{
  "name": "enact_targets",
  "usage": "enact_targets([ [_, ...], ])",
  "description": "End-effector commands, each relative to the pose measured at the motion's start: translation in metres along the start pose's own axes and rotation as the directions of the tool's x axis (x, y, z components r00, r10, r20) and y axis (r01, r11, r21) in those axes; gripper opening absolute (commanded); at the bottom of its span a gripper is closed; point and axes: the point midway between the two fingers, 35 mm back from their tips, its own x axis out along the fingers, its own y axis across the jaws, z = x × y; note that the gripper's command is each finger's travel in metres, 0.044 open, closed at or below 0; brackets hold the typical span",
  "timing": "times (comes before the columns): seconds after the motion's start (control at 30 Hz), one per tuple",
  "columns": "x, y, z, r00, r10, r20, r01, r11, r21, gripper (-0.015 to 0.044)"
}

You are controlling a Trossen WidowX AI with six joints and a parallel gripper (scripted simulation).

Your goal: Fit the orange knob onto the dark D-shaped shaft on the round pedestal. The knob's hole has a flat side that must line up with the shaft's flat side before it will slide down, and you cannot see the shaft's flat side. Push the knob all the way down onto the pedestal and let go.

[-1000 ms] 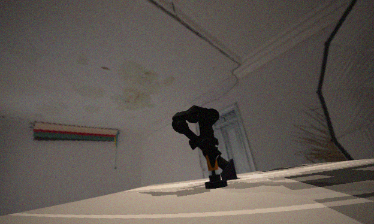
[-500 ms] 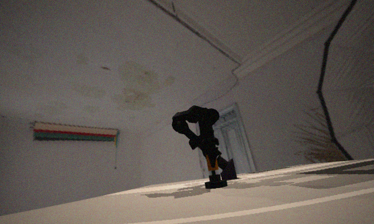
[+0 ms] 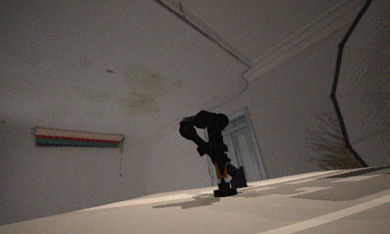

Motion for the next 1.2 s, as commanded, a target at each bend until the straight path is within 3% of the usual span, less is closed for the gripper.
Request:
enact_targets([
  [0.0, 0.0005, -0.0003, -0.0005, 1.000, -0.001, 0.001, 0.001, 1.000, -0.030, 0.0000],
  [1.17, -0.0007, 0.0016, -0.0005, 1.000, -0.001, 0.001, 0.001, 0.999, 0.049, 0.0000],
])
